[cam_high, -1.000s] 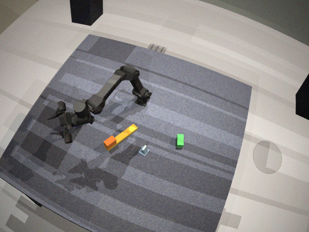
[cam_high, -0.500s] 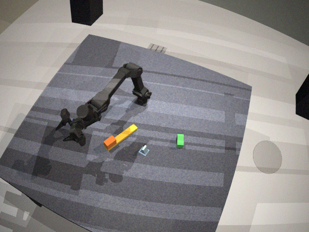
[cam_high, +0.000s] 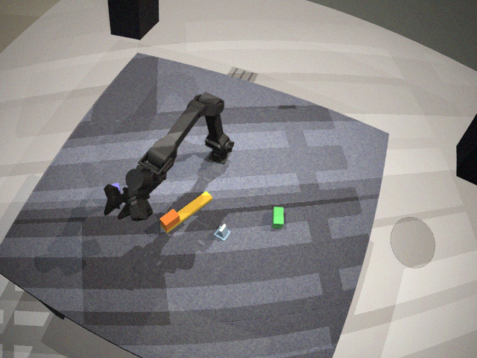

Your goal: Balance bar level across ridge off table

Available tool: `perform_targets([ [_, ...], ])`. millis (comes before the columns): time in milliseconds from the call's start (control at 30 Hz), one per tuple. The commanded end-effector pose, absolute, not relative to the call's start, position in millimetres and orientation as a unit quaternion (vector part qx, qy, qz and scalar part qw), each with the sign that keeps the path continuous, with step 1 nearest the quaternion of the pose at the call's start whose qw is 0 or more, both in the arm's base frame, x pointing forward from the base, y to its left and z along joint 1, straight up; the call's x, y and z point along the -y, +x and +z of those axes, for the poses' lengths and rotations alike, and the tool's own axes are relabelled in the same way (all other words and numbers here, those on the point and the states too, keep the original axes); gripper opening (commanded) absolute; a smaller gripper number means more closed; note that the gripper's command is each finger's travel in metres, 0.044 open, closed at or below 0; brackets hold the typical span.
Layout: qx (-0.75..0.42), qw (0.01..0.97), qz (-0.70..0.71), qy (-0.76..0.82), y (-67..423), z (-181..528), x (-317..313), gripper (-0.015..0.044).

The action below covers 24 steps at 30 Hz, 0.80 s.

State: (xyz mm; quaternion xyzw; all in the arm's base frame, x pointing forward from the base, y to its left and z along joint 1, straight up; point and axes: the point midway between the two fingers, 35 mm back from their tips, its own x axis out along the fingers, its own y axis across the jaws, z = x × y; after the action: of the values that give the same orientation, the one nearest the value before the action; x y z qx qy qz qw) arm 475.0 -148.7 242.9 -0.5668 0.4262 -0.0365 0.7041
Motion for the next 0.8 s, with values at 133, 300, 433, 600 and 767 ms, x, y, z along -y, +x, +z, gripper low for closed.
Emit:
perform_targets([
  [133, -0.444, 0.623, 0.097, -0.637, 454, 220, 124, 0.0315],
  [300, -0.441, 0.568, 0.179, -0.671, 438, 207, 109, 0.0315],
  [433, -0.432, 0.522, 0.245, -0.693, 425, 198, 97, 0.0315],
  [600, -0.412, 0.463, 0.325, -0.714, 406, 187, 83, 0.0315],
  [767, -0.383, 0.405, 0.402, -0.727, 385, 178, 69, 0.0315],
])
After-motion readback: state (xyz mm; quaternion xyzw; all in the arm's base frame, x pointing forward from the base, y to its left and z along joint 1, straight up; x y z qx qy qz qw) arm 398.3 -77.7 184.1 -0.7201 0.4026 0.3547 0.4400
